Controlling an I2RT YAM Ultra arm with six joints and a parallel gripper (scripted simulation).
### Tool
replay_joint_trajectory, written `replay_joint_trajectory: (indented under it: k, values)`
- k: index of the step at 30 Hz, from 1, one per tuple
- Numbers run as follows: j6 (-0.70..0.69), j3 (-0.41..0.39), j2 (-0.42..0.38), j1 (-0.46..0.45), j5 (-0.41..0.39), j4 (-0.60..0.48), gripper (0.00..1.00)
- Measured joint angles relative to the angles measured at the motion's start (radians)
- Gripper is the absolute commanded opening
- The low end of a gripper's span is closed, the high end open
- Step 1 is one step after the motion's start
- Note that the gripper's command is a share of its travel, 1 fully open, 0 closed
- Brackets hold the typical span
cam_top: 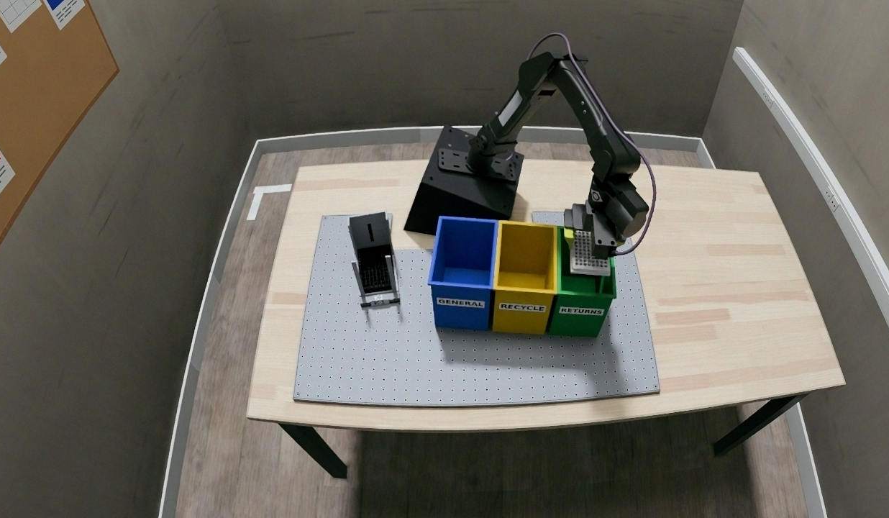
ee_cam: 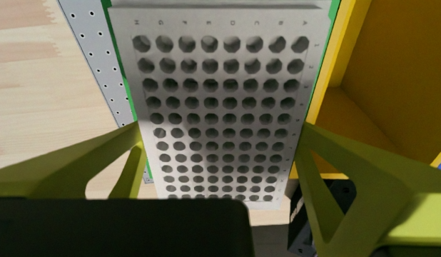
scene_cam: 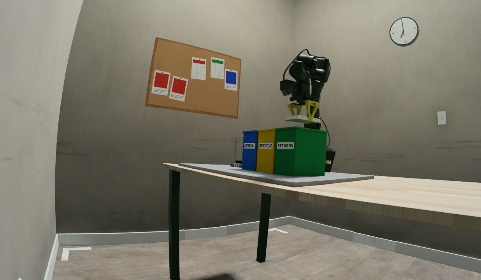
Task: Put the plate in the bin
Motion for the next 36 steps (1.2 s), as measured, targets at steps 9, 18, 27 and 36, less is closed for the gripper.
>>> replay_joint_trajectory:
  k: [9,18,27,36]
  values:
    - [0.000,0.000,0.004,0.000,0.000,-0.001,0.00]
    - [0.000,0.013,0.006,0.000,0.000,0.000,0.00]
    - [0.005,-0.028,0.010,0.000,0.001,0.036,0.00]
    - [0.016,-0.070,0.019,0.012,0.003,0.086,0.00]
